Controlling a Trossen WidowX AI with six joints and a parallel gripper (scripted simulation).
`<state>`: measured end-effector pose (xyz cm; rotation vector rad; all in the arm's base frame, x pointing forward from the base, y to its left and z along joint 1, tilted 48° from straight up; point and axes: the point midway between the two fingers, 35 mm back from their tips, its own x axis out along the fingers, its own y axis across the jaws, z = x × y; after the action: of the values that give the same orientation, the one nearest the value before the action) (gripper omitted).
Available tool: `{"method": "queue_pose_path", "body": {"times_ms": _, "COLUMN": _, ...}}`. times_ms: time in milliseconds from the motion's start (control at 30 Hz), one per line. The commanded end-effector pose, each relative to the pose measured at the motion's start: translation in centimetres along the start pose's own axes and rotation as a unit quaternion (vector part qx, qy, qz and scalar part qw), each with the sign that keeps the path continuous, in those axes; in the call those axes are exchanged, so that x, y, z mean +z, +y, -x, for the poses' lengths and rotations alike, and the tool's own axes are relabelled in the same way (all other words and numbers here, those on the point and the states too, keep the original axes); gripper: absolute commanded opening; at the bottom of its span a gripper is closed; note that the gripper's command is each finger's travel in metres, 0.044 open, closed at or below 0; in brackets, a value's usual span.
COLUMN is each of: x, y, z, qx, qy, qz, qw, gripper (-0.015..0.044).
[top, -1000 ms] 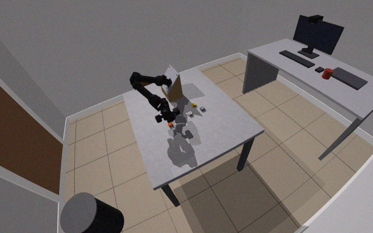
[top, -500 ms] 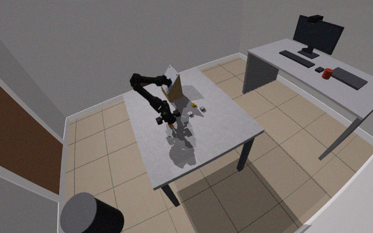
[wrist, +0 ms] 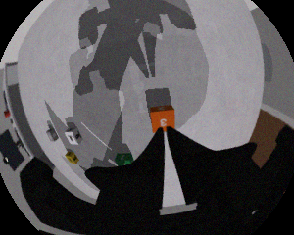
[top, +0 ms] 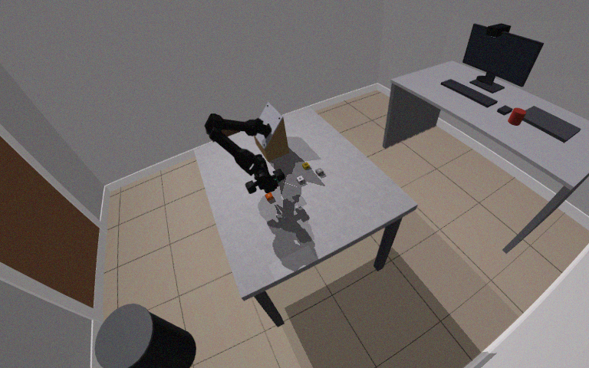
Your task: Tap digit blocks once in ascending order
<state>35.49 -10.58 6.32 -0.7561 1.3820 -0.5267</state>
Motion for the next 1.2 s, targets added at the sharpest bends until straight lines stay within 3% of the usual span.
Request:
{"method": "queue_pose_path", "body": {"times_ms": 0, "x": 0.3, "y": -0.1, "z": 2.4, "qx": -0.001, "qy": -0.004, "qz": -0.003, "qw": 1.0, "gripper": 0.002}}
{"method": "queue_pose_path", "body": {"times_ms": 133, "x": 0.1, "y": -0.1, "z": 7.9, "qx": -0.001, "qy": -0.003, "qz": -0.003, "qw": 1.0, "gripper": 0.002}}
{"method": "queue_pose_path", "body": {"times_ms": 267, "x": 0.1, "y": 0.3, "z": 8.2, "qx": 0.0, "qy": -0.004, "qz": -0.002, "qw": 1.0, "gripper": 0.002}}
{"method": "queue_pose_path", "body": {"times_ms": 467, "x": -0.5, "y": 11.9, "z": 8.9, "qx": 0.029, "qy": -0.01, "qz": 0.003, "qw": 1.0, "gripper": 0.002}}
{"method": "queue_pose_path", "body": {"times_ms": 600, "x": -3.7, "y": 20.0, "z": 9.2, "qx": 0.033, "qy": -0.006, "qz": 0.005, "qw": 0.999, "gripper": 0.002}}
{"method": "queue_pose_path", "body": {"times_ms": 767, "x": -9.9, "y": 27.3, "z": 8.4, "qx": 0.011, "qy": -0.002, "qz": 0.0, "qw": 1.0, "gripper": 0.002}}
{"method": "queue_pose_path", "body": {"times_ms": 1033, "x": -10.7, "y": 27.9, "z": 7.9, "qx": 0.007, "qy": -0.001, "qz": -0.002, "qw": 1.0, "gripper": 0.002}}
{"method": "queue_pose_path", "body": {"times_ms": 1167, "x": -10.6, "y": 28.0, "z": 2.2, "qx": 0.007, "qy": 0.001, "qz": -0.002, "qw": 1.0, "gripper": 0.002}}
